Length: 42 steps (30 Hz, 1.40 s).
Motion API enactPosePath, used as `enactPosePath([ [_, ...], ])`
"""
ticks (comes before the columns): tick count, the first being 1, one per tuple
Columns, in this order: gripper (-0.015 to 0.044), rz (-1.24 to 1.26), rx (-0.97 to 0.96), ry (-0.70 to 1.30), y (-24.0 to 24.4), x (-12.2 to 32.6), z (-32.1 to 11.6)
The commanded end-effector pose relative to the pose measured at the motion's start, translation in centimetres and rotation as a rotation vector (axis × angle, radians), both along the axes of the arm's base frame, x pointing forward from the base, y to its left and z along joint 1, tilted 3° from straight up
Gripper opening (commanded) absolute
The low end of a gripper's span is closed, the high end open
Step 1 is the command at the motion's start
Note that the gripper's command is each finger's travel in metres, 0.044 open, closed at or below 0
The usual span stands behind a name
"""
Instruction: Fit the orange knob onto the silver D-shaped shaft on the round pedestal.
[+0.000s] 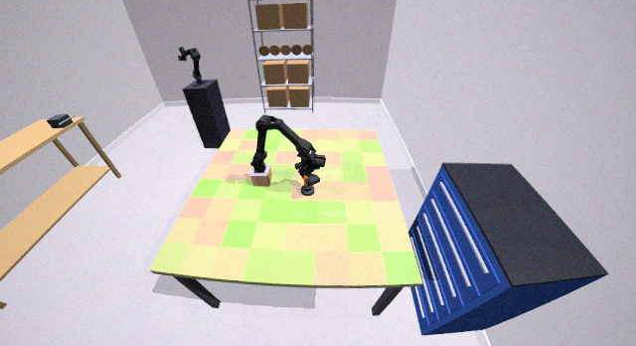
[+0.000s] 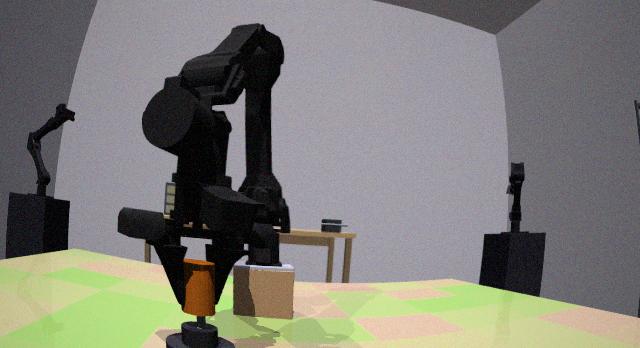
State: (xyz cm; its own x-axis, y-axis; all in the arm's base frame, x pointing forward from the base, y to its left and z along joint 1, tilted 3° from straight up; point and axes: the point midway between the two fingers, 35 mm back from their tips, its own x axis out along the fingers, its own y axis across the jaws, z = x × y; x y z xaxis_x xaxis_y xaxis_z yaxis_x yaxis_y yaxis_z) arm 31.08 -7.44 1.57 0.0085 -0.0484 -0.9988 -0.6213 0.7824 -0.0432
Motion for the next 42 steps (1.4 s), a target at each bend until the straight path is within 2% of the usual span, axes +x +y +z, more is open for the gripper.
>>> enactPosePath([
  [1,0.0000,0.003,-0.004,-0.001,-0.1,0.0,0.0],
  [42,0.0000,-0.002,0.000,0.000,-0.1,-0.1,-1.8],
])
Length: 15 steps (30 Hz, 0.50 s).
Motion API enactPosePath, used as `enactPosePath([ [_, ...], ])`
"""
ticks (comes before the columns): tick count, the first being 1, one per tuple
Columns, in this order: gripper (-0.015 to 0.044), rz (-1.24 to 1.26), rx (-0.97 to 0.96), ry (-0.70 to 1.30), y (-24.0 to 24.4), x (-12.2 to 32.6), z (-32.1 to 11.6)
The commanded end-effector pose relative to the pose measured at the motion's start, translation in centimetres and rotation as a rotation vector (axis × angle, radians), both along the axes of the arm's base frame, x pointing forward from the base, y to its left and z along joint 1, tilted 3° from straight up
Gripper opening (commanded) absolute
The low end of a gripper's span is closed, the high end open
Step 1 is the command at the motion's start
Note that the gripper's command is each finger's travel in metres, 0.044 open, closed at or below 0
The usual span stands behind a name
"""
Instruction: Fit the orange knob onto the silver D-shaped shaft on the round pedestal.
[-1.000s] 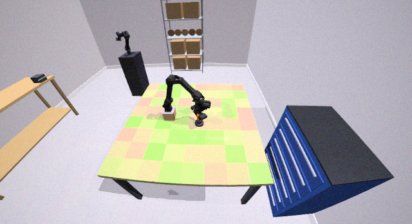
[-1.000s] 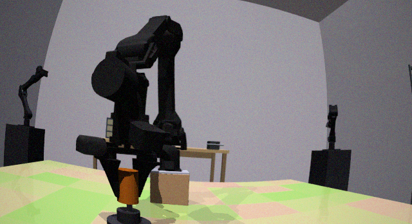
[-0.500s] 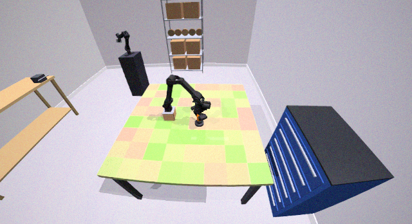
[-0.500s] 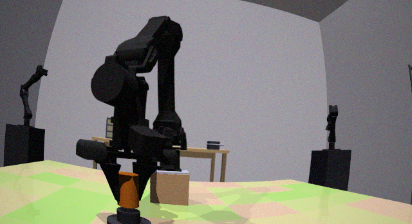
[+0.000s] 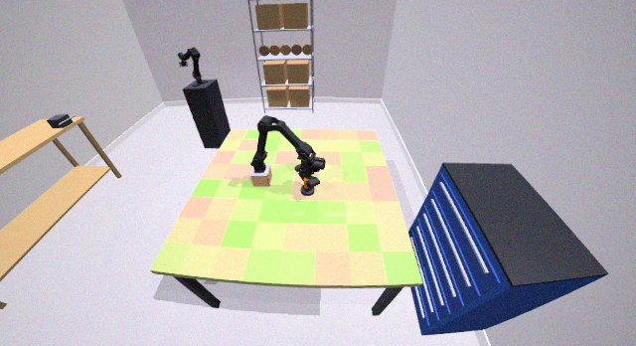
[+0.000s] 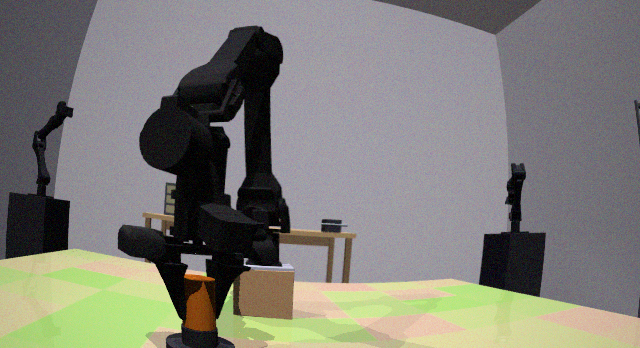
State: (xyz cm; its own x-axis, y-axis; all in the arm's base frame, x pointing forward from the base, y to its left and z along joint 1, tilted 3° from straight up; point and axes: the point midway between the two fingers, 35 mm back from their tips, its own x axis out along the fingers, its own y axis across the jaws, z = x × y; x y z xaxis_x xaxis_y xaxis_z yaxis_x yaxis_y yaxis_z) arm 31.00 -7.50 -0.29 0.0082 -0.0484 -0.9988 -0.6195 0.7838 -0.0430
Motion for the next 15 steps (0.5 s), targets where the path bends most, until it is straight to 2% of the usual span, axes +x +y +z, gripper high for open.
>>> enactPosePath([
  [1,0.0000,0.000,0.000,0.000,0.00,0.00,0.02],
  [3,0.0000,0.000,0.000,0.000,0.00,0.00,0.02],
  [15,0.0315,0.000,0.000,0.000,0.00,0.00,0.02],
])
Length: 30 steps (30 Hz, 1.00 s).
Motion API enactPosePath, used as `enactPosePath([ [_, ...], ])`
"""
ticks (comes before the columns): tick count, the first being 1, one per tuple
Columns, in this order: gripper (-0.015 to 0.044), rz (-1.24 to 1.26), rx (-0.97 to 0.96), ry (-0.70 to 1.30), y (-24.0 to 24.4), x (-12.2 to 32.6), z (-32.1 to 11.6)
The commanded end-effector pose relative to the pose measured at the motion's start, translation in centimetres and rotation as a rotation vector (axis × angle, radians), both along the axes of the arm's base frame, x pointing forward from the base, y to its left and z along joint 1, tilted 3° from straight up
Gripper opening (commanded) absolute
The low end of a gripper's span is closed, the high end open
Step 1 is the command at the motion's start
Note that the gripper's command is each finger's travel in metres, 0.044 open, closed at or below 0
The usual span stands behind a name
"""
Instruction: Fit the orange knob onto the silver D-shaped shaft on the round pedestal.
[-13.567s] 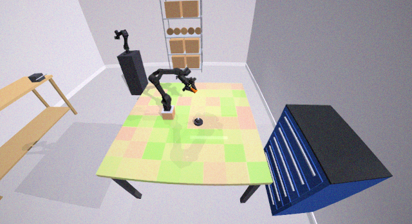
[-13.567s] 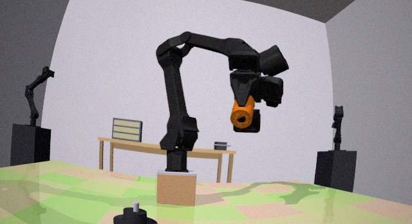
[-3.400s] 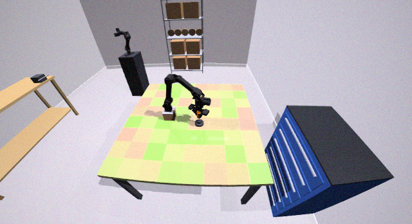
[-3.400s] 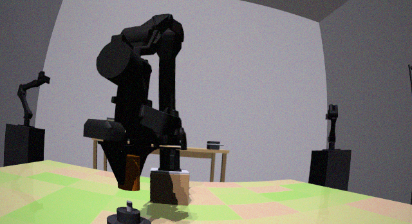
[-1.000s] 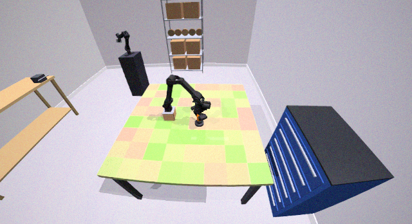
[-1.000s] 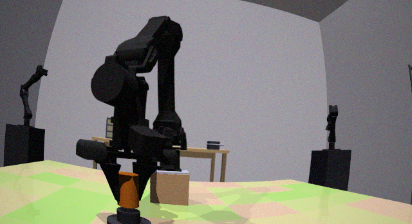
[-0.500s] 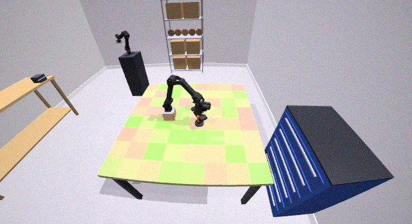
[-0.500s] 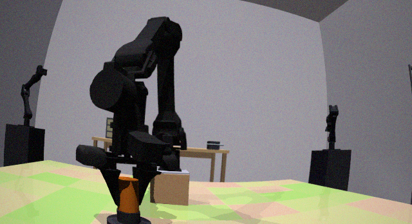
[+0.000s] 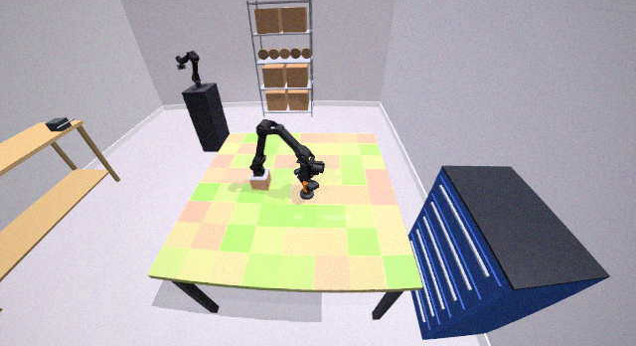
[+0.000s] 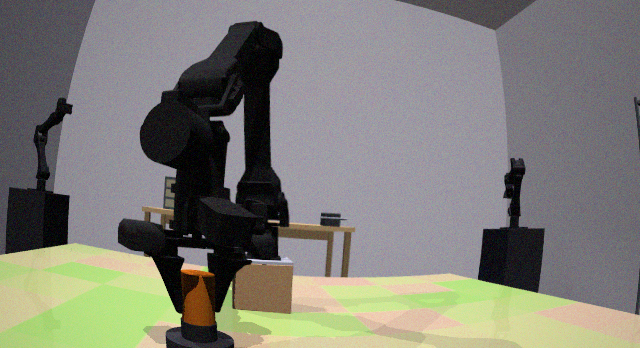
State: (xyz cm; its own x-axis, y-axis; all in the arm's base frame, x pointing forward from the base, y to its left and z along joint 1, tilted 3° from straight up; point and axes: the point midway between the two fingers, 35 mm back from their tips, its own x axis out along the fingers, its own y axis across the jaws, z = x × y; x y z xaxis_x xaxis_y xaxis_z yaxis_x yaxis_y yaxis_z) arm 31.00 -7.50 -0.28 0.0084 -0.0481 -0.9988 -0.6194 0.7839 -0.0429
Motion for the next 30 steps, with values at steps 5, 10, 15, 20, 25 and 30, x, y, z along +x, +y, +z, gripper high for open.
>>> enactPosePath([
  [5,0.0440,0.000,0.000,0.000,0.0,0.0,0.0],
  [10,0.0440,0.000,0.000,0.000,0.0,0.0,0.0],
  [15,0.0440,0.000,0.000,0.000,0.0,0.2,1.2],
  [20,0.0440,0.000,0.000,-0.001,0.5,0.0,9.3],
  [25,0.0440,0.000,0.000,-0.001,0.3,0.5,9.6],
  [30,0.0440,0.000,0.000,-0.001,0.3,0.6,9.6],
])
